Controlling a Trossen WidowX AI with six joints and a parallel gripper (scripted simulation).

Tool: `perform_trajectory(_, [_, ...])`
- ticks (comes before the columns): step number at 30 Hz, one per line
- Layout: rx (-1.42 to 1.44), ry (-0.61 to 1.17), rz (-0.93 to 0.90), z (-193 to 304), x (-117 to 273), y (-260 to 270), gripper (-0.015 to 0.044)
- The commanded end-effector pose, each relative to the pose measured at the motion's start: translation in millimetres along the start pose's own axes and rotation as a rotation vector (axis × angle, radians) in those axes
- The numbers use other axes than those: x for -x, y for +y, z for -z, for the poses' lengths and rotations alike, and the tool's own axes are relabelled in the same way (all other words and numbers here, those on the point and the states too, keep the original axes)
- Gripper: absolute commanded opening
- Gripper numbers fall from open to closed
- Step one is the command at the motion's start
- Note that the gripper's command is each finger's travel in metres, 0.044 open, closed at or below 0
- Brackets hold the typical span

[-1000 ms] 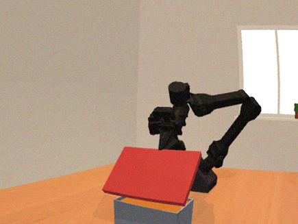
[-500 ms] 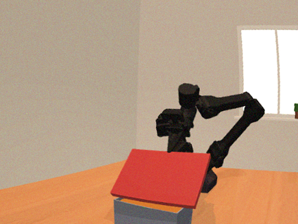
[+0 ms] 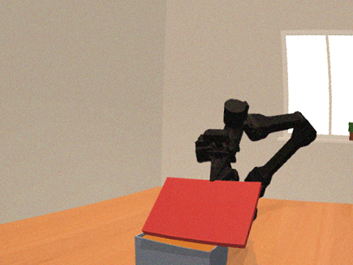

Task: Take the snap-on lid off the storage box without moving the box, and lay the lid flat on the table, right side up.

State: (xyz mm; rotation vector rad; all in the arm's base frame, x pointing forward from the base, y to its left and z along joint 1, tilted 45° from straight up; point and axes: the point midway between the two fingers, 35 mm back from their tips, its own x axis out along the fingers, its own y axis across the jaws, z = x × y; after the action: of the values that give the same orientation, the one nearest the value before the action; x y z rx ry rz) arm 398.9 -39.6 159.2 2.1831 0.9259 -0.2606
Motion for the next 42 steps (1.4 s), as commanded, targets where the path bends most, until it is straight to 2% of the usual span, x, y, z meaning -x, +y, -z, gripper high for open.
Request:
perform_trajectory(1, [0.002, -0.006, -0.010, 7.5, 3.0, 1.8, 0.0000])
perform_trajectory(42, [-0.001, -0.004, -0.010, 89.1, 9.9, -4.5, 0.0000])
